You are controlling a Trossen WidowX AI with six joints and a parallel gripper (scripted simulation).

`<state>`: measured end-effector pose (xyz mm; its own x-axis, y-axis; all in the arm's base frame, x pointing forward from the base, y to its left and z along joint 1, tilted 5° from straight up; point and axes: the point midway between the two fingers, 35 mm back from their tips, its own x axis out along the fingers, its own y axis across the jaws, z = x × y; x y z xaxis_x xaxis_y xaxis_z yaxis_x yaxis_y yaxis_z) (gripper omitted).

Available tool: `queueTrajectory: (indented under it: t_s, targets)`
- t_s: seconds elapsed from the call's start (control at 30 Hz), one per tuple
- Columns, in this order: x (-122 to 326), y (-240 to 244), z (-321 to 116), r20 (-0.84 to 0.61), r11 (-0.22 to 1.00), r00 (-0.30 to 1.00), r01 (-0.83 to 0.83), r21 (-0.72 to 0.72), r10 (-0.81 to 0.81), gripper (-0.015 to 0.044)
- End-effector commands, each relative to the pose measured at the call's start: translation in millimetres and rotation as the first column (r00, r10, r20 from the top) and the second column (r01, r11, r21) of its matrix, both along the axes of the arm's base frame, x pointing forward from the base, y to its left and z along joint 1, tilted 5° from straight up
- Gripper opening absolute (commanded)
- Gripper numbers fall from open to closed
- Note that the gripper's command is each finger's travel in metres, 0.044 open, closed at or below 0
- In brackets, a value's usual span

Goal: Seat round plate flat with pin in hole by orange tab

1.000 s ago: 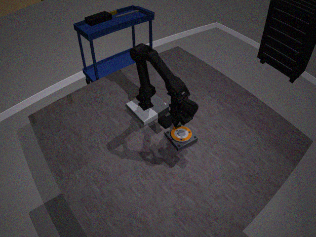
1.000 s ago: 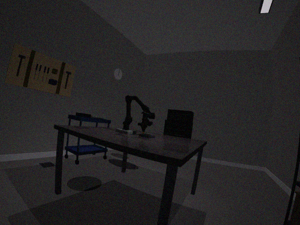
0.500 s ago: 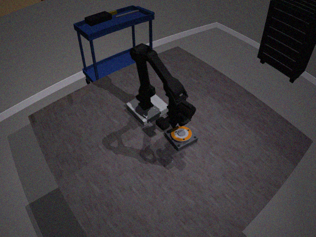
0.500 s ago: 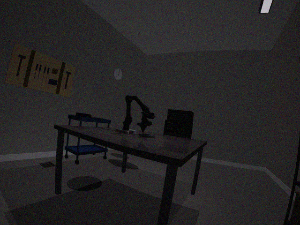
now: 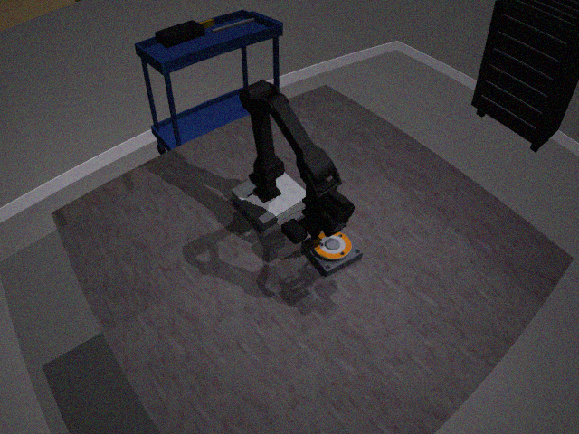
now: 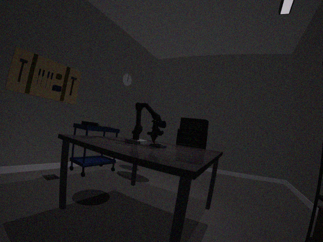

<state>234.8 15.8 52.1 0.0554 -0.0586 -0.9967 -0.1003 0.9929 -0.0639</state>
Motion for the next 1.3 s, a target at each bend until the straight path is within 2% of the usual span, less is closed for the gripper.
queueTrajectory:
  t_s: [0.0,0.97,1.27]
  targets:
    - [7,-6,3,0.009,1.000,1.000,0.002,-0.005,-0.002,0.0000]
    - [28,-17,7,0.010,1.000,1.000,0.002,-0.006,-0.002,0.0000]
    - [21,-13,49,0.010,1.000,1.000,0.002,-0.006,-0.002,0.0000]
